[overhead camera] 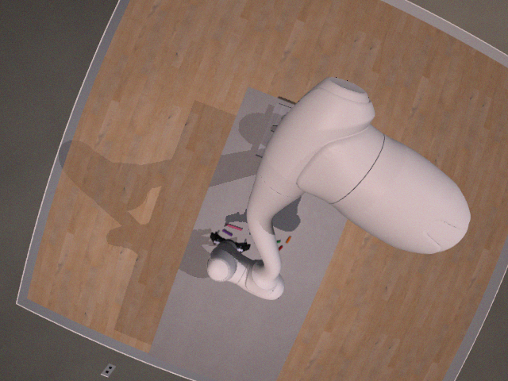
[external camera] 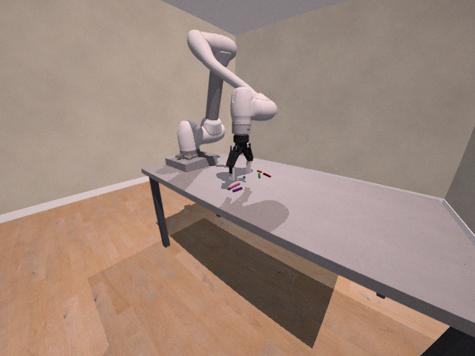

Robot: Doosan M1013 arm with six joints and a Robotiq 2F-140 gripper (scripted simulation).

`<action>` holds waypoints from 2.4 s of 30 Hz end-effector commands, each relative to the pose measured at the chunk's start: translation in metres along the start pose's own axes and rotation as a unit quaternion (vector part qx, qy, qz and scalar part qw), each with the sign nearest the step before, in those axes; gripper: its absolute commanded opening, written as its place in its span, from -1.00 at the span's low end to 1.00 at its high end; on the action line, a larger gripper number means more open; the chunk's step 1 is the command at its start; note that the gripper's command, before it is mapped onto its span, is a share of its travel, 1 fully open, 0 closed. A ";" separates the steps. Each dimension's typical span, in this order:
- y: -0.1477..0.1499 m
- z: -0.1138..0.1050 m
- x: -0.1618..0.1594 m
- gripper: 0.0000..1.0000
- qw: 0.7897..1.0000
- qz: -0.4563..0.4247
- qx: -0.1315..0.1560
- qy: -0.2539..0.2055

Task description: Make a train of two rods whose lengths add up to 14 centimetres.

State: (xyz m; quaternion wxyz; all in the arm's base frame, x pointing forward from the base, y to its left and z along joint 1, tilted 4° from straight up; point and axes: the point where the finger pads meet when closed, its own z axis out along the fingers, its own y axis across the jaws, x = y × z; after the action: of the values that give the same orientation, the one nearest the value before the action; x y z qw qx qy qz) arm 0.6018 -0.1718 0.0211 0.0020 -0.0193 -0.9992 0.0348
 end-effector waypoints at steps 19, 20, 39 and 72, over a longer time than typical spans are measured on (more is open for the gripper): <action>0.017 0.000 0.006 1.00 0.924 -0.382 0.000 0.000; 0.018 0.000 0.006 1.00 0.916 -0.401 0.000 0.000; 0.034 0.000 0.013 1.00 0.709 -0.706 0.000 0.000; 0.060 0.000 0.025 1.00 0.149 -0.989 0.000 0.000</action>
State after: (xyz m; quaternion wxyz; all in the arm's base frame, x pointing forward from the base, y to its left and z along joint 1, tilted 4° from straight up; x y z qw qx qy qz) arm 0.5806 -0.1131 0.0174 0.0411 0.9724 -0.2297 0.0065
